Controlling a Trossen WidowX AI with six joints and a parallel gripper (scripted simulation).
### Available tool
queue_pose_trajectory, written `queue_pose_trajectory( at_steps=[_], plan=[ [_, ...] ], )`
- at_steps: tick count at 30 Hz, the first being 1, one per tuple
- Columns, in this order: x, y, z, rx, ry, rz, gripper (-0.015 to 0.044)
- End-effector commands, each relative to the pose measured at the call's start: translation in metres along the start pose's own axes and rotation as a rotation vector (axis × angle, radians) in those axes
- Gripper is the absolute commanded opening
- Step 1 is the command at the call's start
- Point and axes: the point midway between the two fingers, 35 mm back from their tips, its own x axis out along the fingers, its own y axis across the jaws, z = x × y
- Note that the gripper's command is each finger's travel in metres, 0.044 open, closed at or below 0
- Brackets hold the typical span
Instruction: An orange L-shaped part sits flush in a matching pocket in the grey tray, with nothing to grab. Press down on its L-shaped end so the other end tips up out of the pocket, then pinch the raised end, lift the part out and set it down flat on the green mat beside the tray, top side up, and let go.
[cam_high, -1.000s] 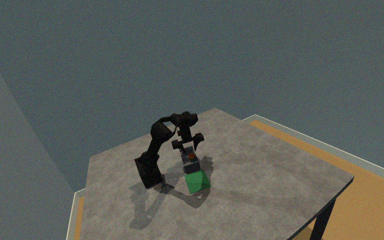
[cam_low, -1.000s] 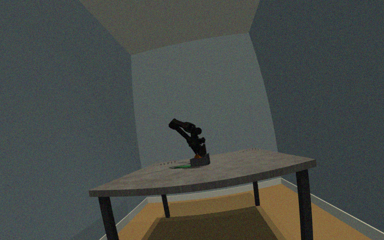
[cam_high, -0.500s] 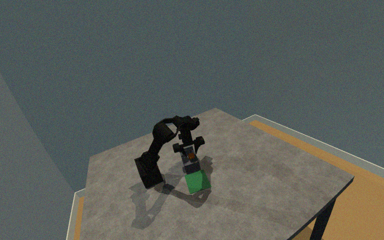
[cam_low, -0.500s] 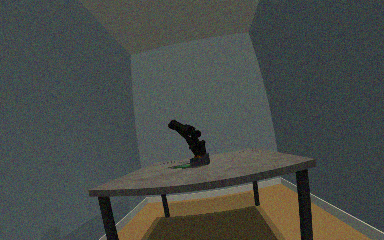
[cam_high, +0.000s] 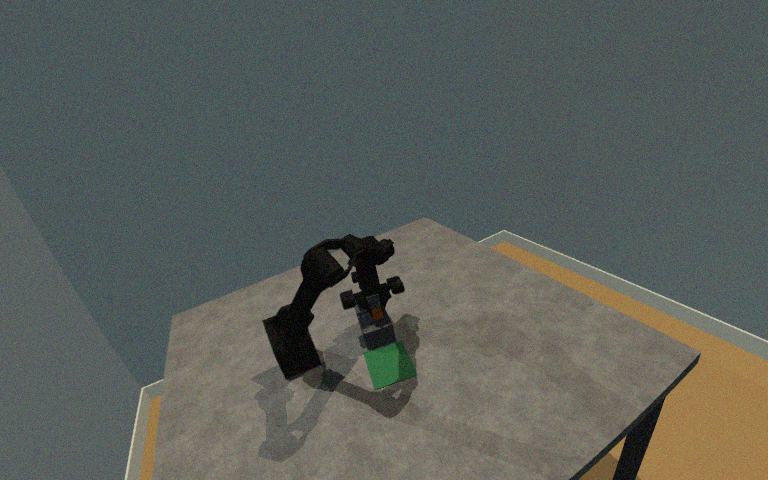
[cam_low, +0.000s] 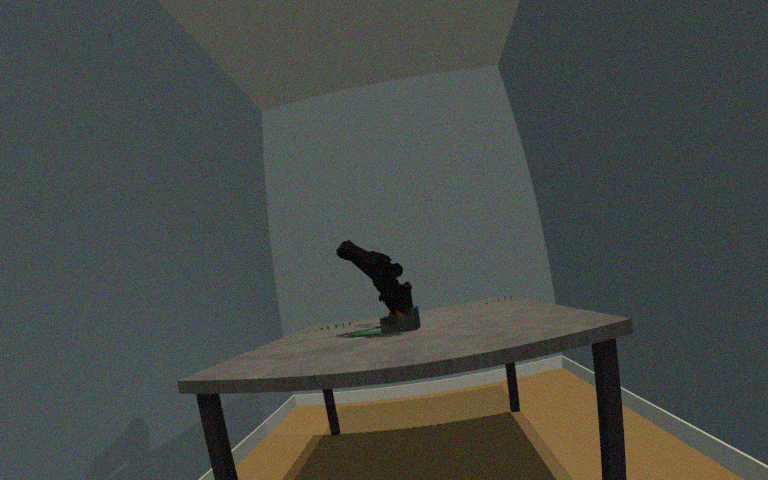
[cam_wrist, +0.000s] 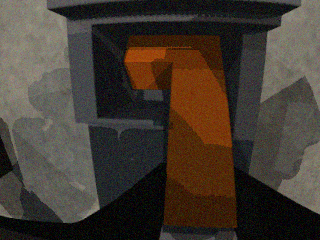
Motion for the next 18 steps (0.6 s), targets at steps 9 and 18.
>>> queue_pose_trajectory(
  at_steps=[9, 18],
  plan=[
    [-0.0002, -0.0001, -0.0001, 0.002, 0.000, 0.000, 0.0000],
    [-0.0053, -0.0002, 0.0000, 0.001, 0.001, -0.001, 0.0000]
  ],
)
